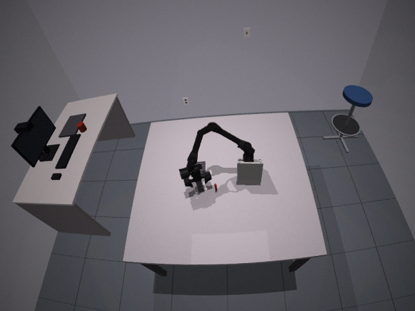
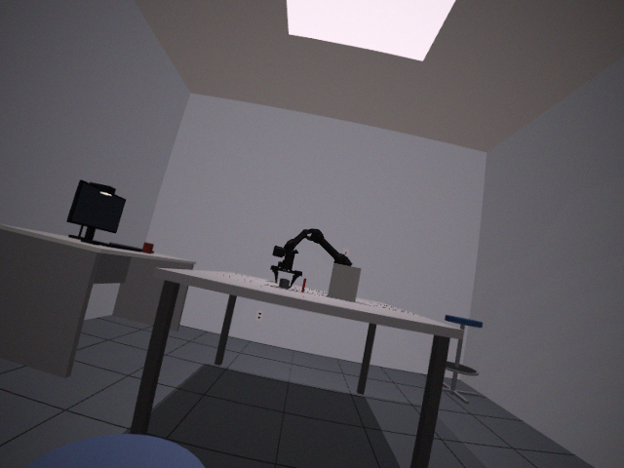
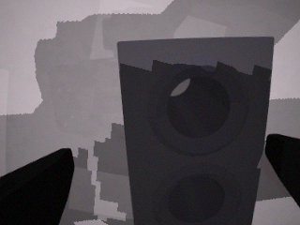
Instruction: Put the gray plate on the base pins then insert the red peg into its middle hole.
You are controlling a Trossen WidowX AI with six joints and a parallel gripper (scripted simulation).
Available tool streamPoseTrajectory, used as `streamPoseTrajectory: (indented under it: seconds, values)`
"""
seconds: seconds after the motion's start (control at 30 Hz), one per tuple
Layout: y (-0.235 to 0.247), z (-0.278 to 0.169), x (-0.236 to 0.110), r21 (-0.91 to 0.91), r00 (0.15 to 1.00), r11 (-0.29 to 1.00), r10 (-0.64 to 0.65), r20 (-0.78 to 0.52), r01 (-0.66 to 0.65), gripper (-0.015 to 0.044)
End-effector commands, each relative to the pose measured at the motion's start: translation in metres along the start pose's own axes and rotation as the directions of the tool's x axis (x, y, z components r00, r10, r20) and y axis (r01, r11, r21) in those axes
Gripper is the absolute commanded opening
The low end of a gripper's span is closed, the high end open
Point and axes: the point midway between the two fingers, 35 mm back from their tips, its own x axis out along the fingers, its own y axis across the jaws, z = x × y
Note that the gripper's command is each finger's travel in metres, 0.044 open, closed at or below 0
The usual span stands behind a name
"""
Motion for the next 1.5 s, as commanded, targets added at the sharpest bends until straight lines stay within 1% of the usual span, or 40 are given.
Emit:
streamPoseTrajectory:
  seconds: [0.0, 0.37, 0.6, 0.73, 1.47]
  values:
    - [-0.003, 0.000, 0.009, -0.005, 1.000, 1.000, -0.010, 0.004, 0.010, 0.0440]
    - [-0.003, 0.000, 0.009, -0.005, 1.000, 1.000, -0.010, 0.004, 0.010, 0.0151]
    - [-0.003, 0.000, 0.009, -0.005, 1.000, 1.000, -0.010, 0.004, 0.010, 0.0105]
    - [-0.002, 0.000, 0.004, -0.005, 1.000, 1.000, -0.009, 0.003, 0.009, 0.0000]
    - [0.002, 0.003, -0.063, -0.006, 1.000, 1.000, -0.006, -0.003, 0.006, 0.0000]
